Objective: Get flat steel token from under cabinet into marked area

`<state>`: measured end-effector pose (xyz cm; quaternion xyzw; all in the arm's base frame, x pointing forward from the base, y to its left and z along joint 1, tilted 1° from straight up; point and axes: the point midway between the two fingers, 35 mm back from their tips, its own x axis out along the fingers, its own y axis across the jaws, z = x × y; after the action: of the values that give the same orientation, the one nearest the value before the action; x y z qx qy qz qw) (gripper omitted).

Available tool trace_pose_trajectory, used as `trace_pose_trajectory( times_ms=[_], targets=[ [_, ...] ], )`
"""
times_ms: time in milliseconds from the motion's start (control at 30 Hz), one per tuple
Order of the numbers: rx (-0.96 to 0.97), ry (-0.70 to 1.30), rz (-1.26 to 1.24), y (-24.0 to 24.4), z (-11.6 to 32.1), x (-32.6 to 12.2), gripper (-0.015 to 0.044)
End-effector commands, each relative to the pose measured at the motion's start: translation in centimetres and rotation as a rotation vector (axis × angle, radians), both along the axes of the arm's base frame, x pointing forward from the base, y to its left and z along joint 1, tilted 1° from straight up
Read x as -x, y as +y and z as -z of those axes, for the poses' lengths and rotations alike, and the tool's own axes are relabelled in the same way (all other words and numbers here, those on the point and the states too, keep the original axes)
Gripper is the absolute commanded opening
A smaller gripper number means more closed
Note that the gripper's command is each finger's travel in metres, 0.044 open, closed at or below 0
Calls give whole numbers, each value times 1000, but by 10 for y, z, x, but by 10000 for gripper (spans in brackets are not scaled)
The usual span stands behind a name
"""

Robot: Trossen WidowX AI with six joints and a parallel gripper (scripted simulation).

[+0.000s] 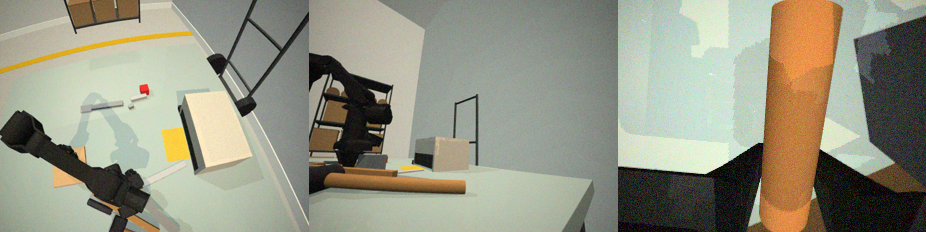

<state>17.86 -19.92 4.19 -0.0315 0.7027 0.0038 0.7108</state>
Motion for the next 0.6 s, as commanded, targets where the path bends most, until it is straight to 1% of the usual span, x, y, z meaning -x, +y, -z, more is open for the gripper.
trace_pose_trajectory(
  times_ms=[0,567],
  targets=[
    [1,0,0,0,0,0,5],
    [-5,0,42,0,0,-21,0]
  ],
)
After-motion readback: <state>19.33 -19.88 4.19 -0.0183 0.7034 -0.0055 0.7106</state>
